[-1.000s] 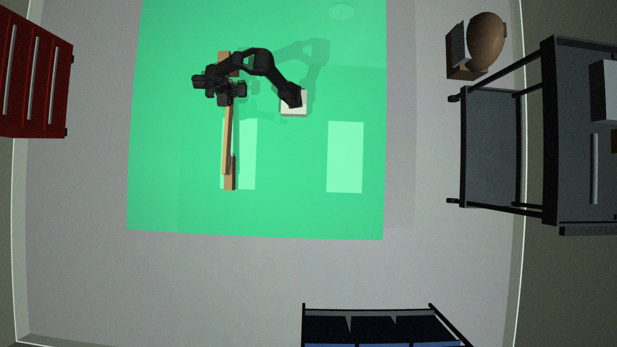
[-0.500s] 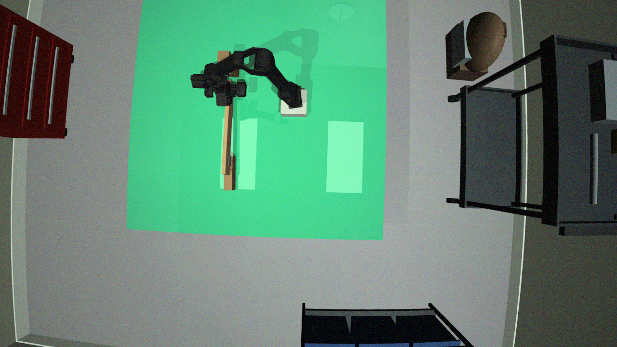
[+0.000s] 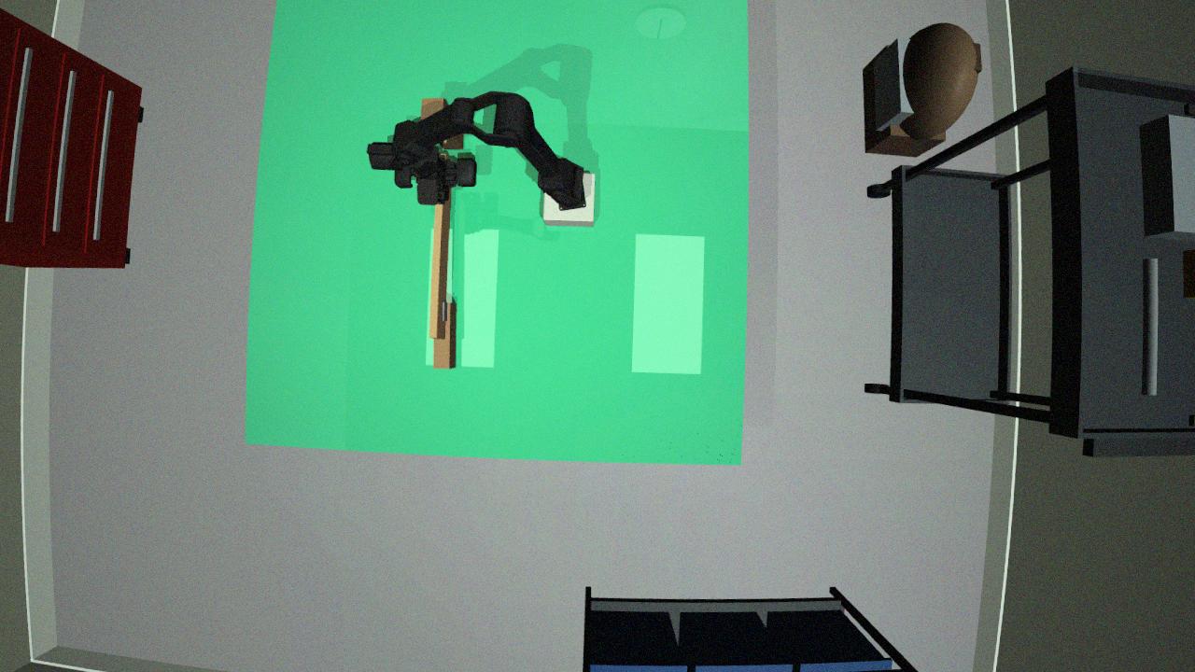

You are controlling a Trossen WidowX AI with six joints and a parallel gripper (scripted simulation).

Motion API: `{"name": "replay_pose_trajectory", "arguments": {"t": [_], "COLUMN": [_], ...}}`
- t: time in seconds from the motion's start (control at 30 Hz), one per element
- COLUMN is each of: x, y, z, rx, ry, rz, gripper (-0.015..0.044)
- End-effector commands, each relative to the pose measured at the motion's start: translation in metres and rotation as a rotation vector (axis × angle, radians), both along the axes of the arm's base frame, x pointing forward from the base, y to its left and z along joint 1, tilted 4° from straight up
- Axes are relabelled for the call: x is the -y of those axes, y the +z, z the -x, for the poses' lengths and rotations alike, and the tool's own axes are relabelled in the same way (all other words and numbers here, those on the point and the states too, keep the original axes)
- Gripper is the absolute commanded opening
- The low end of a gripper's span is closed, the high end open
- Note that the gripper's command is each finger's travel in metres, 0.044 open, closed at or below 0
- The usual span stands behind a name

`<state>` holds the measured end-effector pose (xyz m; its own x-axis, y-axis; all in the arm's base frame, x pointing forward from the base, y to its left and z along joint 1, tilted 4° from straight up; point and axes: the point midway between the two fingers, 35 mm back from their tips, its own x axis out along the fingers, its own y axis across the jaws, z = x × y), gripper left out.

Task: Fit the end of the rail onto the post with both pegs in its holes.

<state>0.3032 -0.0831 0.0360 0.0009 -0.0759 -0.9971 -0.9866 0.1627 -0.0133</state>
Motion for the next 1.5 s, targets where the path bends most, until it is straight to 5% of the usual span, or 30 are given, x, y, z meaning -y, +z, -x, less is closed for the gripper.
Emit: {"name": "replay_pose_trajectory", "arguments": {"t": [0.0,1.47], "x": [-0.002,-0.003], "y": [0.006,0.027], "z": [-0.003,-0.003], "rx": [0.014,0.014], "ry": [-0.002,-0.002], "rz": [-0.007,-0.007], "gripper": [0.0000,0.0000]}}
